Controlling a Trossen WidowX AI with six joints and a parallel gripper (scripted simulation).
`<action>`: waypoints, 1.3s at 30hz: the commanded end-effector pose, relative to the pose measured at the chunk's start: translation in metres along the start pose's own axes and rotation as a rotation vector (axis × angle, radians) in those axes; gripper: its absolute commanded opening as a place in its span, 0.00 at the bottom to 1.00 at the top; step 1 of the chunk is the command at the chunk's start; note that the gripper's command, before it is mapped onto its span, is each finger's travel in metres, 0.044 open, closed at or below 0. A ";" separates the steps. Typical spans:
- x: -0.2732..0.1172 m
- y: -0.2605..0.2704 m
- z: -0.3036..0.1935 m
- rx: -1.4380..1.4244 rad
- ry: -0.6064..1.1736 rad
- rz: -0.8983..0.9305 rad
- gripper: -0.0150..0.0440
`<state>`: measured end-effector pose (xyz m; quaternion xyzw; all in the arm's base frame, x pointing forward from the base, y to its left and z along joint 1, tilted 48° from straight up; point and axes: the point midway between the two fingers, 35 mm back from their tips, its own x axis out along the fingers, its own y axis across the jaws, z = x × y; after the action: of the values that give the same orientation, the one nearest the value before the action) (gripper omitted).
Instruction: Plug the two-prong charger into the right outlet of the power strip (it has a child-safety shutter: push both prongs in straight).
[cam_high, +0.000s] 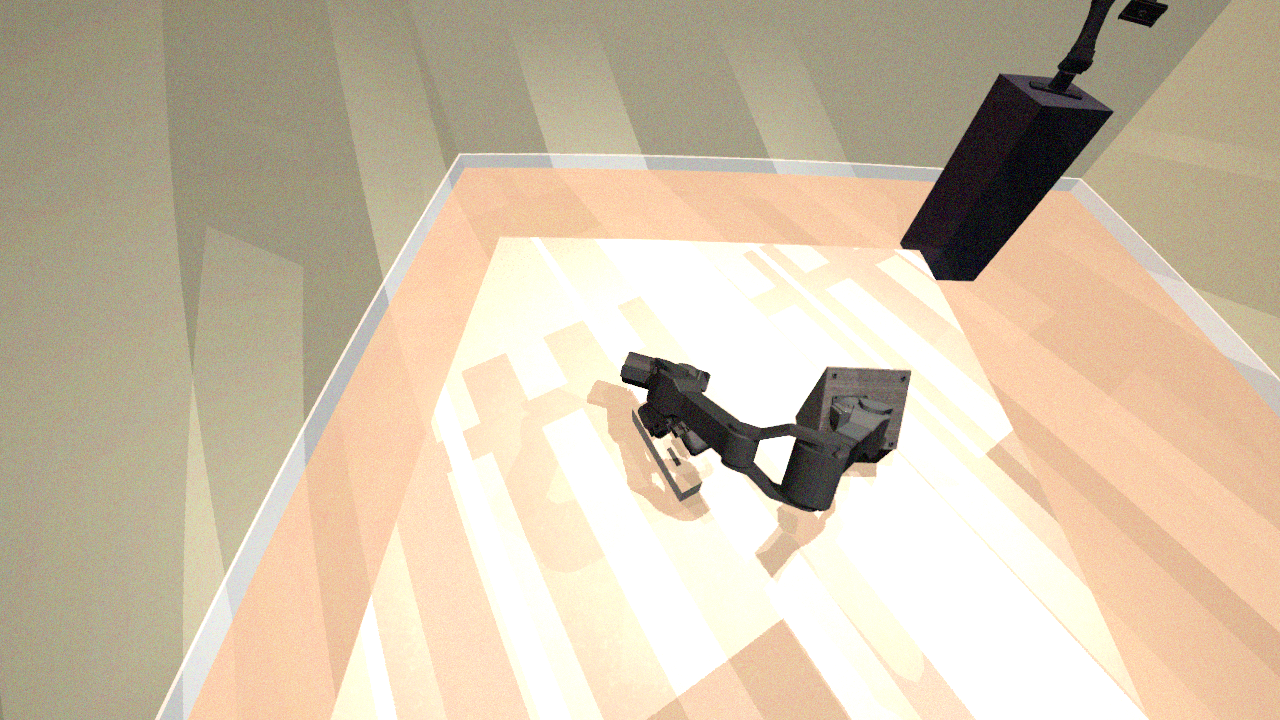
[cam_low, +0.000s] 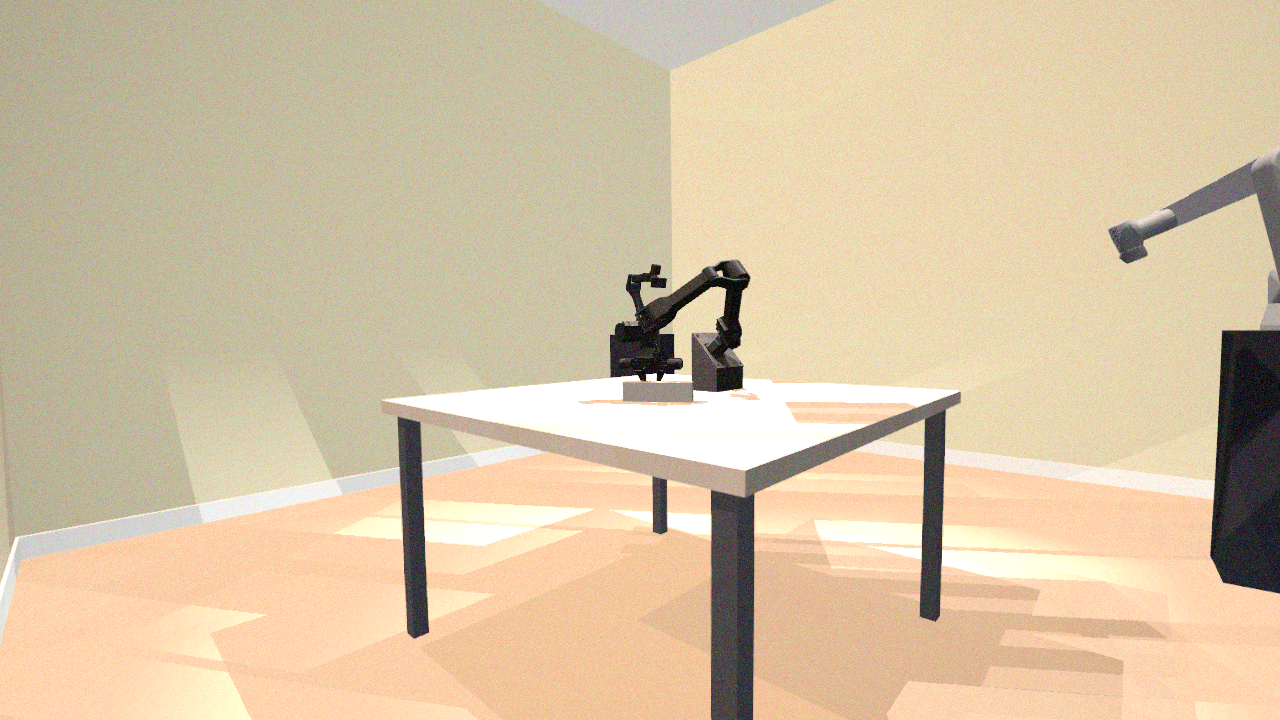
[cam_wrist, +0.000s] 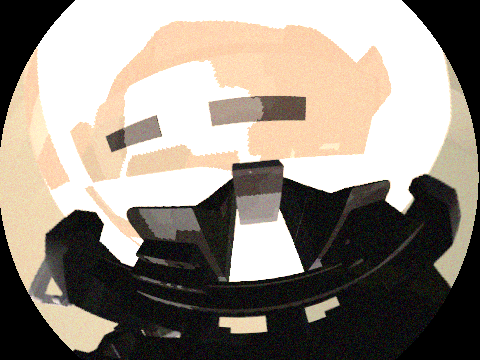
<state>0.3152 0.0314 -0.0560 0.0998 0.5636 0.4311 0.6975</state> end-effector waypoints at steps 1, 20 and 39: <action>-0.002 0.000 0.003 0.004 -0.008 0.001 0.25; -0.002 0.000 0.004 0.004 -0.008 0.001 0.25; -0.002 0.000 0.010 0.004 -0.008 0.001 0.25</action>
<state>0.3164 0.0317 -0.0546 0.1050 0.5700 0.4279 0.6935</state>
